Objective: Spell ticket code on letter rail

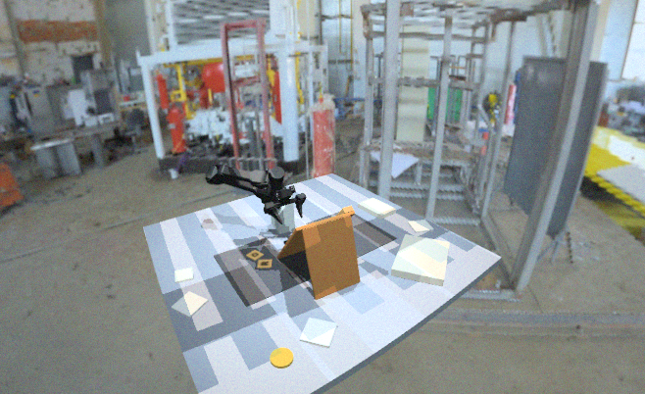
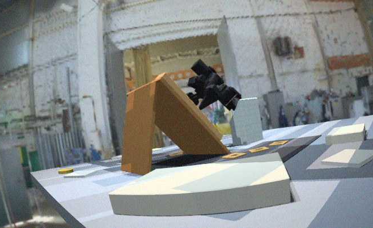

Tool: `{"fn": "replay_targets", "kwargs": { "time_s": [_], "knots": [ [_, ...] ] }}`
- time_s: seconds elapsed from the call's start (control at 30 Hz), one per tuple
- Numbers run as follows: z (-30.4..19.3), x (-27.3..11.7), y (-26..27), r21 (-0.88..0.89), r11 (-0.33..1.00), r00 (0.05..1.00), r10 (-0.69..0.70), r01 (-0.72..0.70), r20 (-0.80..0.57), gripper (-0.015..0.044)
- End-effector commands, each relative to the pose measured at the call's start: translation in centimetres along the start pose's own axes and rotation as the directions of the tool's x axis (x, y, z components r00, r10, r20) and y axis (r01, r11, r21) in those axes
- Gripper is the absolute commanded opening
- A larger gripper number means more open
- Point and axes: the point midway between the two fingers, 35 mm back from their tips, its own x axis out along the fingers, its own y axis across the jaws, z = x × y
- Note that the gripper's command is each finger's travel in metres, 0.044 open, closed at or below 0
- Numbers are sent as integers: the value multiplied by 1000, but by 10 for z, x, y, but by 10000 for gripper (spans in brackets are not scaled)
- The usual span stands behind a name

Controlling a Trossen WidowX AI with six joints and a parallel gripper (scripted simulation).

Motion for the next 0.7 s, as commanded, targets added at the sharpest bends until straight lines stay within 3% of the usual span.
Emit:
{"fn": "replay_targets", "kwargs": {
  "time_s": [0.0,0.17,0.33,0.47,0.67],
  "knots": [
    [-2,0,1,-12,1000,1000,-2,2,-2,440],
    [4,-1,2,-64,998,1000,14,-15,-6,440],
    [46,-12,10,-428,893,990,129,-139,-52,440],
    [77,-25,16,-680,697,971,214,-227,-105,440],
    [114,-52,22,-918,267,926,317,-294,-205,440]
  ]
}}
